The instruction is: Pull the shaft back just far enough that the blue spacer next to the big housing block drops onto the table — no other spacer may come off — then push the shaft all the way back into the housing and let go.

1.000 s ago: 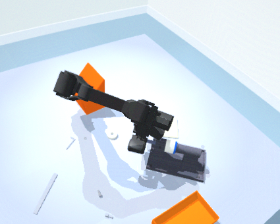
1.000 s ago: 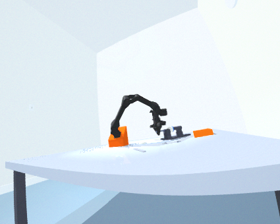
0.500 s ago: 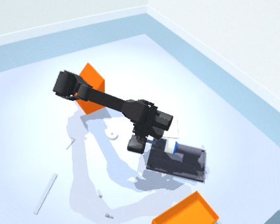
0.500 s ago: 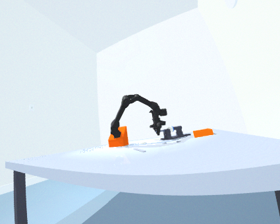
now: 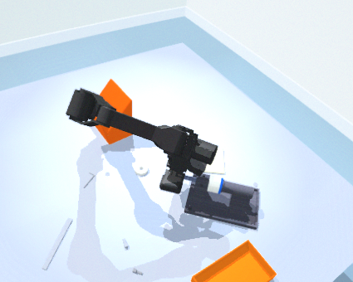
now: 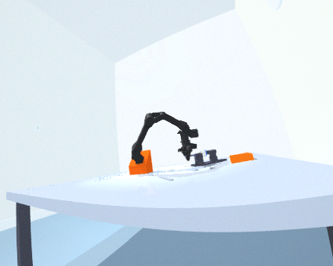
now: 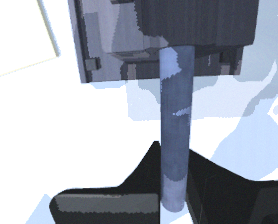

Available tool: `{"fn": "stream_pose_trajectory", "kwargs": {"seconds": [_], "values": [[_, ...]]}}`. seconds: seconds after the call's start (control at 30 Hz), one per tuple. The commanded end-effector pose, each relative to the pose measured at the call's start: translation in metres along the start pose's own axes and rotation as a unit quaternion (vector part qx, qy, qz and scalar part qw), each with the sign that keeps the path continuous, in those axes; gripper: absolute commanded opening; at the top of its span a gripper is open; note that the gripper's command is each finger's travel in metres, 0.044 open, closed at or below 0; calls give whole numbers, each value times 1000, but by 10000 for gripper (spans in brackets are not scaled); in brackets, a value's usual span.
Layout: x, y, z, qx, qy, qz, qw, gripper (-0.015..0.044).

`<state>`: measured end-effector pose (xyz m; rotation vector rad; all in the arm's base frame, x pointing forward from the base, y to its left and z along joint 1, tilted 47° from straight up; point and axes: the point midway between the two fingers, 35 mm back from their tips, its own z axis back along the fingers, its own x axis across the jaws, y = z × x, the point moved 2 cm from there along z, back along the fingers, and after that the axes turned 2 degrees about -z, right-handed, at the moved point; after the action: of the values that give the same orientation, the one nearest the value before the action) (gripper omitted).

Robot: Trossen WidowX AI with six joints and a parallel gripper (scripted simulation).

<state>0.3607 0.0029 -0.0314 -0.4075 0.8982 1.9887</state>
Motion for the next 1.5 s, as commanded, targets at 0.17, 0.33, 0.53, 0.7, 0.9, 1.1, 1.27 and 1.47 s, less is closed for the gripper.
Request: {"fn": "stream_pose_trajectory", "kwargs": {"seconds": [0.17, 0.33, 0.53, 0.7, 0.9, 1.1, 1.27, 1.47], "values": [[0, 2, 0, 0, 1, 1, 1000, 0], [0, 2, 0, 0, 1, 1, 1000, 0], [0, 3, 0, 0, 1, 1, 1000, 0], [0, 3, 0, 0, 1, 1, 1000, 0], [0, 4, 0, 0, 1, 1, 1000, 0], [0, 5, 0, 0, 1, 1, 1000, 0], [0, 5, 0, 0, 1, 1, 1000, 0], [0, 6, 0, 0, 1, 1, 1000, 0]]}}
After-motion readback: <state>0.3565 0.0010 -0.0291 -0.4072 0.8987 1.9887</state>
